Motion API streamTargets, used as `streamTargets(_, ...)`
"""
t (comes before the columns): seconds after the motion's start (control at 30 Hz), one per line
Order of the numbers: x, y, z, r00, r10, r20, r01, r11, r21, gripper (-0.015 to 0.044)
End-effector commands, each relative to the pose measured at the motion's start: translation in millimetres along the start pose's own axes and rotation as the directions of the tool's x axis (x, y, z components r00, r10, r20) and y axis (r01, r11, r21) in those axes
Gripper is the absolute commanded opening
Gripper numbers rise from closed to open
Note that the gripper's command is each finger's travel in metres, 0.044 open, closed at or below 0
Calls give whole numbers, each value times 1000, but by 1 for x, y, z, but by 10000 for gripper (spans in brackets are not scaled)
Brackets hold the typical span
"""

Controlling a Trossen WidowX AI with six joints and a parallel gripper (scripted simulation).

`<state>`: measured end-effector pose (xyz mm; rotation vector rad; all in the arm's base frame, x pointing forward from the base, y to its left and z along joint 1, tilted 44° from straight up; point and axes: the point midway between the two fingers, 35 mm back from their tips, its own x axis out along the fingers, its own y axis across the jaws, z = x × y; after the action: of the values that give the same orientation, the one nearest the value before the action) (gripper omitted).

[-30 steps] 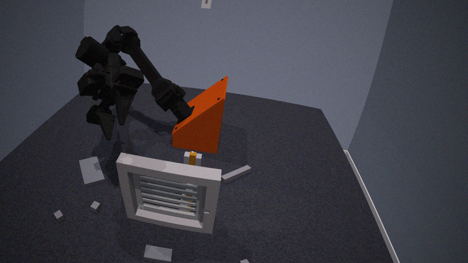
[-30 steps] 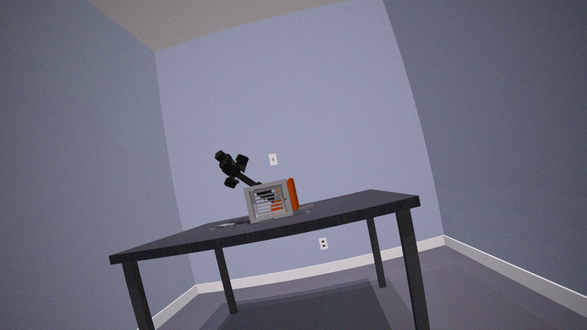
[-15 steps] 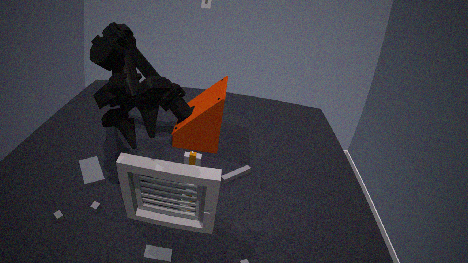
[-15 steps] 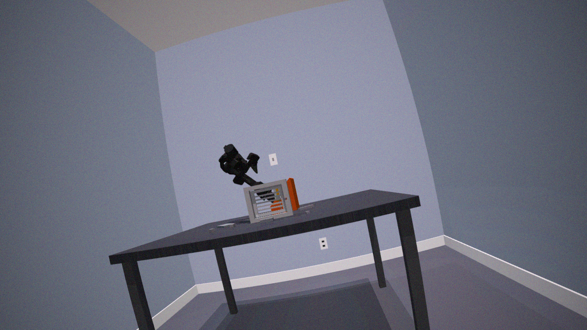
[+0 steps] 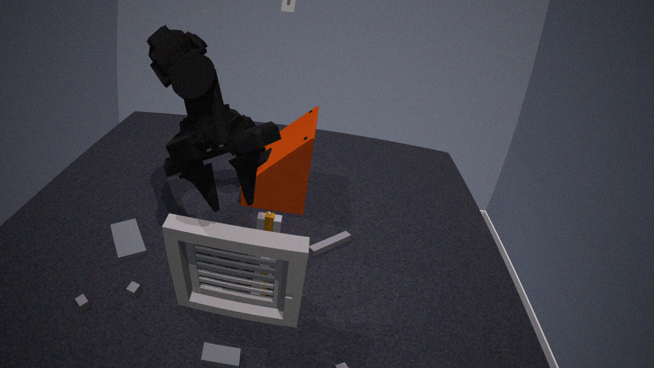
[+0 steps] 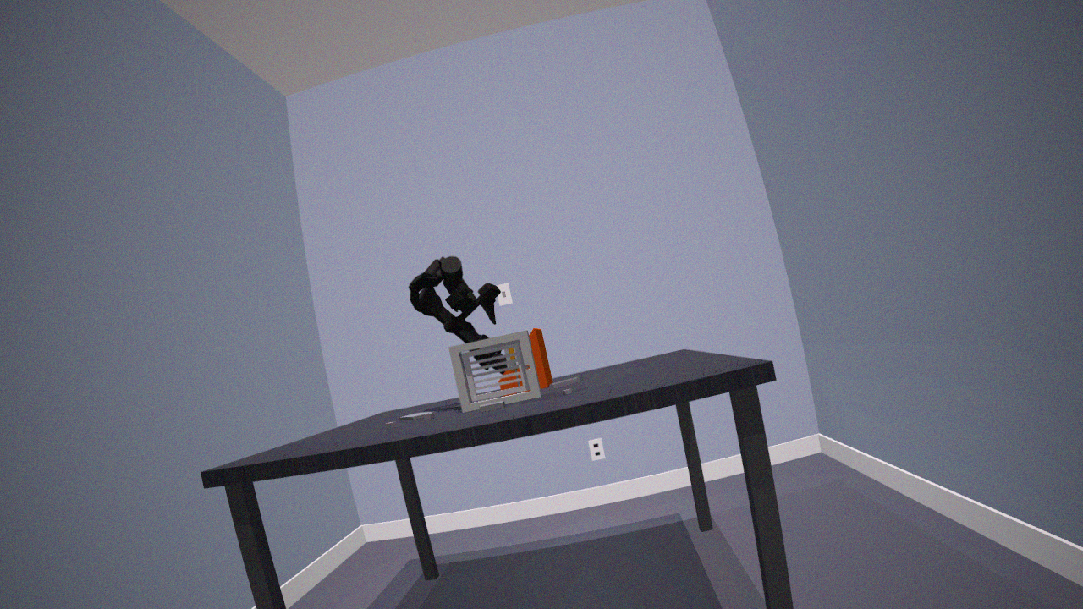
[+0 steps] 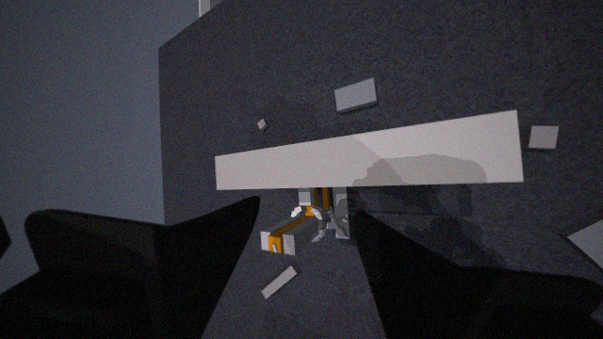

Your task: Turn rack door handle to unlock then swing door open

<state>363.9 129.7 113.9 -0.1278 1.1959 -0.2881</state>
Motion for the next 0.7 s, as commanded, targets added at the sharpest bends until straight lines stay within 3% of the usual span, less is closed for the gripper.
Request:
streamTargets(0.0, 7, 9, -9, 997, -69, -46, 67, 997, -36, 299)
streamTargets(0.67, 20, 42, -47, 901, -415, -127, 372, 889, -266, 299)
